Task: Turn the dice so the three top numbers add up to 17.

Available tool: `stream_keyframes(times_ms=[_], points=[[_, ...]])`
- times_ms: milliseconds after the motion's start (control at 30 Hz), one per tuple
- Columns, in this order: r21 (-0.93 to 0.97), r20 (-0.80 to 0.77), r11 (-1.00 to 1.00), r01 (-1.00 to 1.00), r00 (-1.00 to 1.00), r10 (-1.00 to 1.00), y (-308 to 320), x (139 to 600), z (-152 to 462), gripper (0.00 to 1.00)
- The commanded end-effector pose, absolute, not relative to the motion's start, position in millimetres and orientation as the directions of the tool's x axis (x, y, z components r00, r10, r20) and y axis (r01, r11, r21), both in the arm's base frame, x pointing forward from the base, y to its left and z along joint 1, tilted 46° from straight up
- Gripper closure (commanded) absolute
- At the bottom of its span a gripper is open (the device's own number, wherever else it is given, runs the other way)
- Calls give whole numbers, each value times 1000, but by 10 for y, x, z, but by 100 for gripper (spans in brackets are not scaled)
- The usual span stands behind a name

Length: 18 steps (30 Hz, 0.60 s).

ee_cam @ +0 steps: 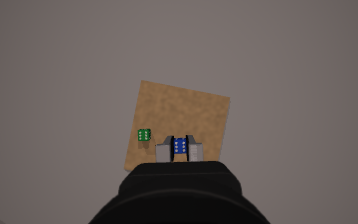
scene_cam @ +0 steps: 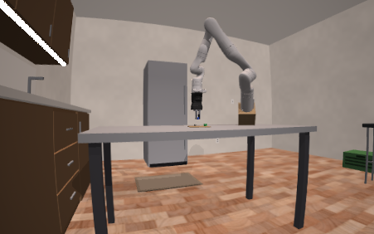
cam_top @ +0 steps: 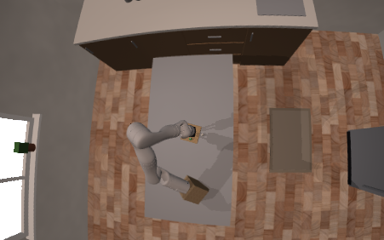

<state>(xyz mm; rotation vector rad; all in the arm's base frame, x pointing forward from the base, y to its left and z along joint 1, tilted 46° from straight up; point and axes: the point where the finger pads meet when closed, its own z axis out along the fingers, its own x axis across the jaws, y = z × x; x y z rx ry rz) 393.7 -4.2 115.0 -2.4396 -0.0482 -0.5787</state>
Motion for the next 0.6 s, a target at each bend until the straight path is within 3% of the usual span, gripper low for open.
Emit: stream_keyframes(times_ms=[0,567], points=[[-587,407,-789,181,909,-94,134,3957,1043,66],[-587,407,-789,181,909,-94,268,4041,889,66]])
